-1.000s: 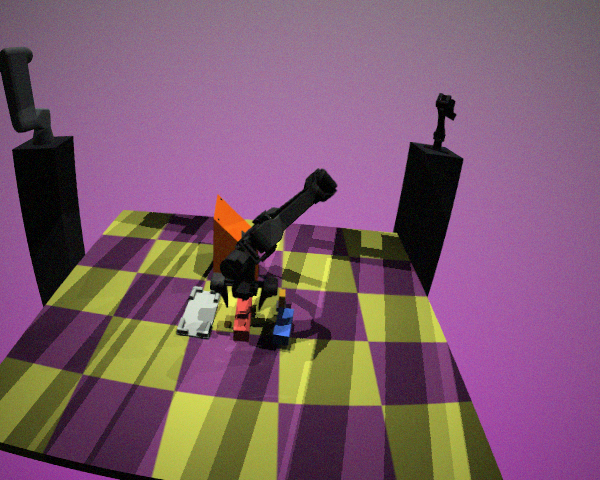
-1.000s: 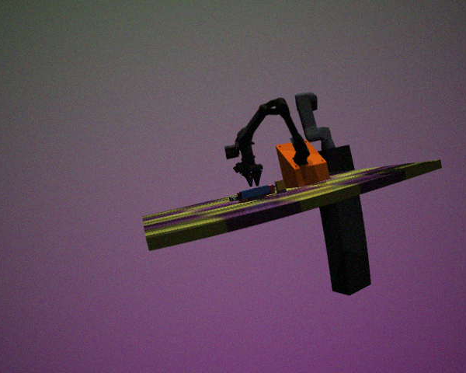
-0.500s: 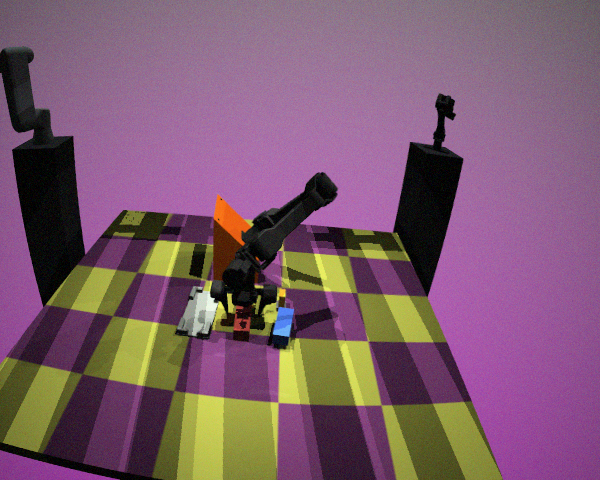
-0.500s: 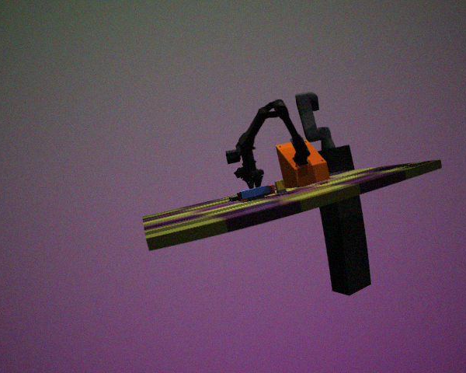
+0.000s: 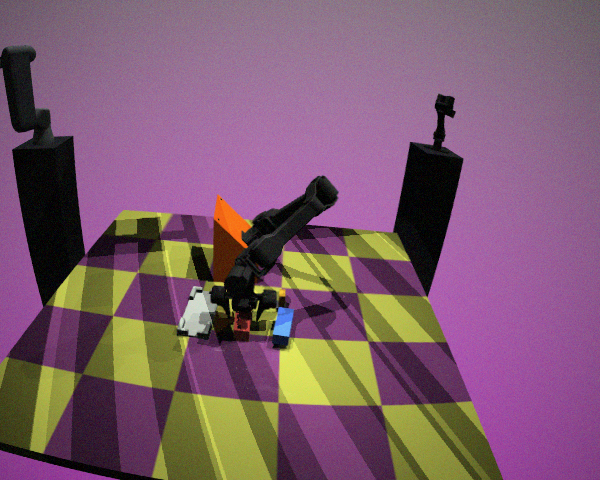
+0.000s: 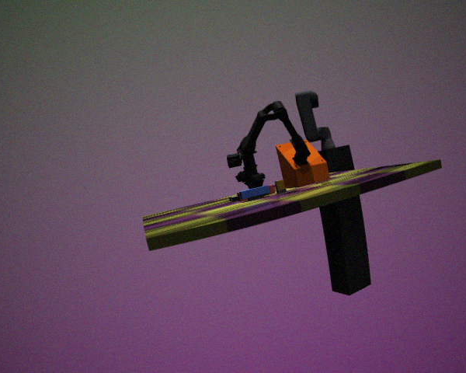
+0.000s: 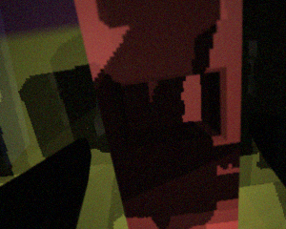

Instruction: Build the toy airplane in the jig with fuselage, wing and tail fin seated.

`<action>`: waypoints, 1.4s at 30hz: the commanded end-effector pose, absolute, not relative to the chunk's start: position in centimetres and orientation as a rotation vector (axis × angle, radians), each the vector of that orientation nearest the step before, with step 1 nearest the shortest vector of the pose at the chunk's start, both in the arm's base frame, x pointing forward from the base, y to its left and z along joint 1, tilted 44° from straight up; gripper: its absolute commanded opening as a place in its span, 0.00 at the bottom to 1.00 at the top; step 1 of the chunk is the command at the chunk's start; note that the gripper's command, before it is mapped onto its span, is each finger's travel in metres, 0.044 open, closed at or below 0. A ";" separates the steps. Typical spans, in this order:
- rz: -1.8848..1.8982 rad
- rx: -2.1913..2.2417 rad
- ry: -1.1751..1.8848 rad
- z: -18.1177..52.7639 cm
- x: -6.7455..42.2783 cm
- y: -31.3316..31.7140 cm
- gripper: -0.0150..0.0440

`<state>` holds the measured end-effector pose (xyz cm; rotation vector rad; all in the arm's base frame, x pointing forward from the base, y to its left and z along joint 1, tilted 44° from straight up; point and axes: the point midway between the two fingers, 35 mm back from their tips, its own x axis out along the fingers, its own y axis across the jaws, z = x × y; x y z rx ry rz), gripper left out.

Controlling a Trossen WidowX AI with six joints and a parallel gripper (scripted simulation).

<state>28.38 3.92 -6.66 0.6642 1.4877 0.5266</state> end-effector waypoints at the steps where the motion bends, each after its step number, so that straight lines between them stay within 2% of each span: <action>1: 0.525 0.673 1.491 -6.8 28.2 4.1 0.78; 5: 0.525 0.673 1.491 -6.8 28.2 4.1 0.60; 13: 0.525 0.673 1.491 -6.8 28.2 4.1 0.51; 19: 0.522 0.671 1.491 -6.1 28.4 3.3 0.25; 42: 0.514 0.665 1.493 -1.4 28.8 -1.7 0.25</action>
